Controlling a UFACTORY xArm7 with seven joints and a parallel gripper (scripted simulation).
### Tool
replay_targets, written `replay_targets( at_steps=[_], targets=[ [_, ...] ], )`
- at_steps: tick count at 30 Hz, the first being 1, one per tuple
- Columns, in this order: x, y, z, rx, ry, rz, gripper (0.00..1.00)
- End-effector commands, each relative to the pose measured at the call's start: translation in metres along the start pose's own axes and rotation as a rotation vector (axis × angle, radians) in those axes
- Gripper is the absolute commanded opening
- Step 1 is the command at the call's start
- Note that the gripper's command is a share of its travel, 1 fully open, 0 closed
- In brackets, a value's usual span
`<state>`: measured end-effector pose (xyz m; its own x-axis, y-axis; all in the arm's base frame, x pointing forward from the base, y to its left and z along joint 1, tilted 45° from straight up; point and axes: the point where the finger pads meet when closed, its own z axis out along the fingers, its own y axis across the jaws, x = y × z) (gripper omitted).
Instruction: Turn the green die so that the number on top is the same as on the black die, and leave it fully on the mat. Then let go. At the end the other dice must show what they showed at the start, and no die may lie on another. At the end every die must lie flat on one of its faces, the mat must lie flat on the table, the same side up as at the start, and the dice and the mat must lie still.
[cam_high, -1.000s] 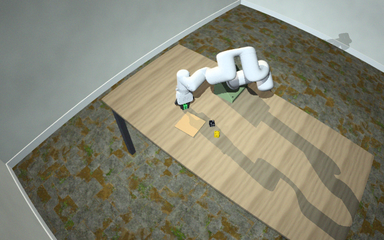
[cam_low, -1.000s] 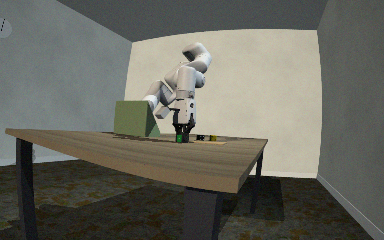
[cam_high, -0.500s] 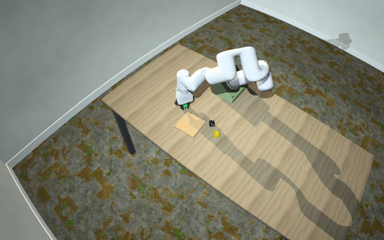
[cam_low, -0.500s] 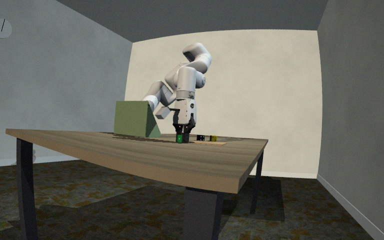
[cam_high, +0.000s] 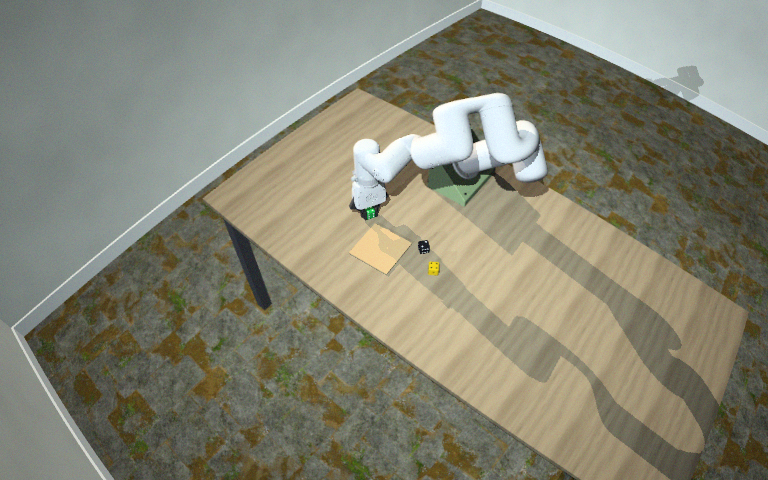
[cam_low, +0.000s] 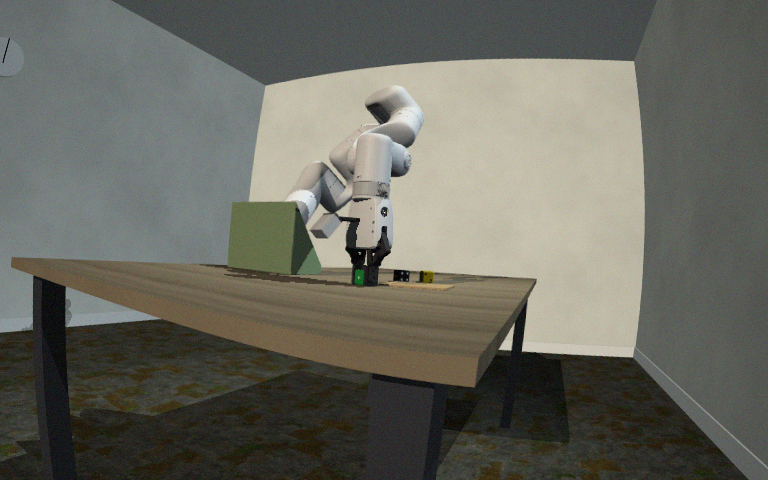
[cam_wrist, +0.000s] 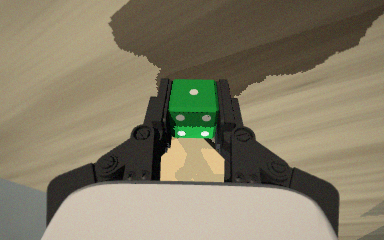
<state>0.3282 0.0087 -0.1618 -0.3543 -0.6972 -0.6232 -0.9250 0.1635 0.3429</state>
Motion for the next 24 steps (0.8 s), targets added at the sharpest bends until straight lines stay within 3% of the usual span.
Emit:
replay_targets(
  at_steps=[1, 10, 20, 24],
  targets=[
    [0.001, -0.001, -0.002, 0.004, 0.002, 0.0, 0.27],
    [0.001, -0.001, -0.012, 0.004, 0.002, 0.0, 0.27],
    [0.001, -0.001, -0.082, 0.004, 0.002, 0.0, 0.27],
    [0.001, -0.001, -0.098, 0.004, 0.002, 0.0, 0.27]
  ],
)
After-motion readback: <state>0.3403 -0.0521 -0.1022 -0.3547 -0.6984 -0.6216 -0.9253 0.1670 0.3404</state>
